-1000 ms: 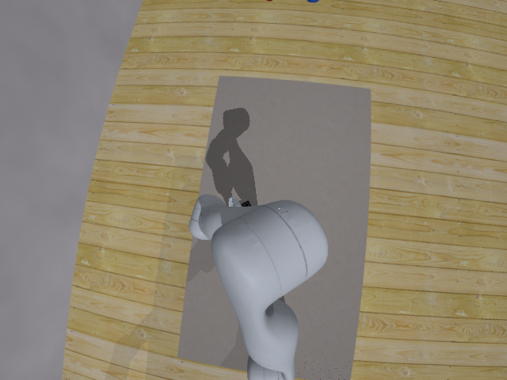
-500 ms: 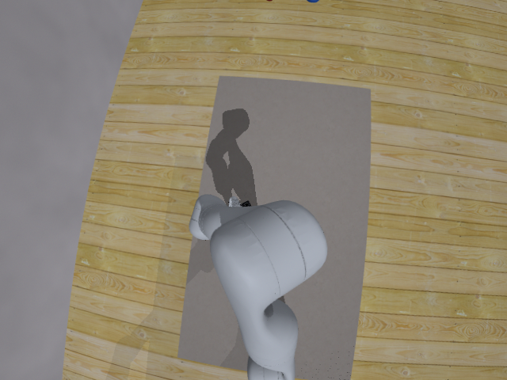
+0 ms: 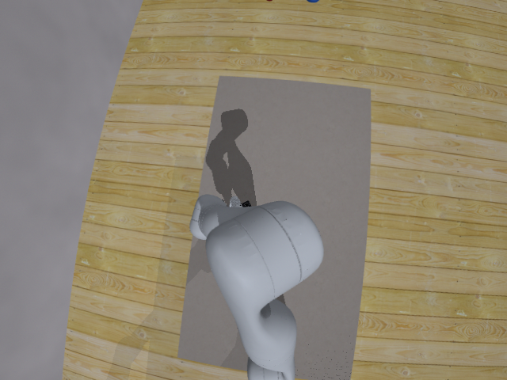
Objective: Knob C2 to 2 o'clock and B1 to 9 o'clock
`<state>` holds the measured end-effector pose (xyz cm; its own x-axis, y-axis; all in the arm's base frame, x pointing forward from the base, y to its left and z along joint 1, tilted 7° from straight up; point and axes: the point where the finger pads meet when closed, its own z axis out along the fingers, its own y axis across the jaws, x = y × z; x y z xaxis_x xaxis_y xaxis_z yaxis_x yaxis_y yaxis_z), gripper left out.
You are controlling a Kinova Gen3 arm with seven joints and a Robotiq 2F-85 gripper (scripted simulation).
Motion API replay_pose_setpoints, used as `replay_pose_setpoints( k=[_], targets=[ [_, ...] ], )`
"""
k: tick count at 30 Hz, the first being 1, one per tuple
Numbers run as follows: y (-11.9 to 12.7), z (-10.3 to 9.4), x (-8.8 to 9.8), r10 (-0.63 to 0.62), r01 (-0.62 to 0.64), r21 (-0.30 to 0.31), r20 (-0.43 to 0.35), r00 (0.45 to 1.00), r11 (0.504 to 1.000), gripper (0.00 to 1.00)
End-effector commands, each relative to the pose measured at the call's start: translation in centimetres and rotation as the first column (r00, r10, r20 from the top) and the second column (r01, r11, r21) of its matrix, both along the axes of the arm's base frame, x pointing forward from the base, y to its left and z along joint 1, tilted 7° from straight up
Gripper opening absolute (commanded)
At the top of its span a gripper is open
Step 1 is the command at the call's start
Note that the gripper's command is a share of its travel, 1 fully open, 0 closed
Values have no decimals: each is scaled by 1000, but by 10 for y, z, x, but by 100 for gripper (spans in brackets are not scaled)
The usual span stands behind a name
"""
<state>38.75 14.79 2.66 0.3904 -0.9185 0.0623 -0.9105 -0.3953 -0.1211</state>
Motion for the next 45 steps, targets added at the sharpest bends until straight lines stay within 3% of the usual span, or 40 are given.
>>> replay_pose_setpoints(
  k=[1, 33, 45],
  targets=[
    [1, 1, 1, -7, 7, 2, 5, 1000, 1000, 19],
    [5, -1, 25, -273, 267, 76, 78, 959, 961, 19],
    [9, -1, 40, -441, 425, 148, 99, 892, 893, 19]
  ],
)
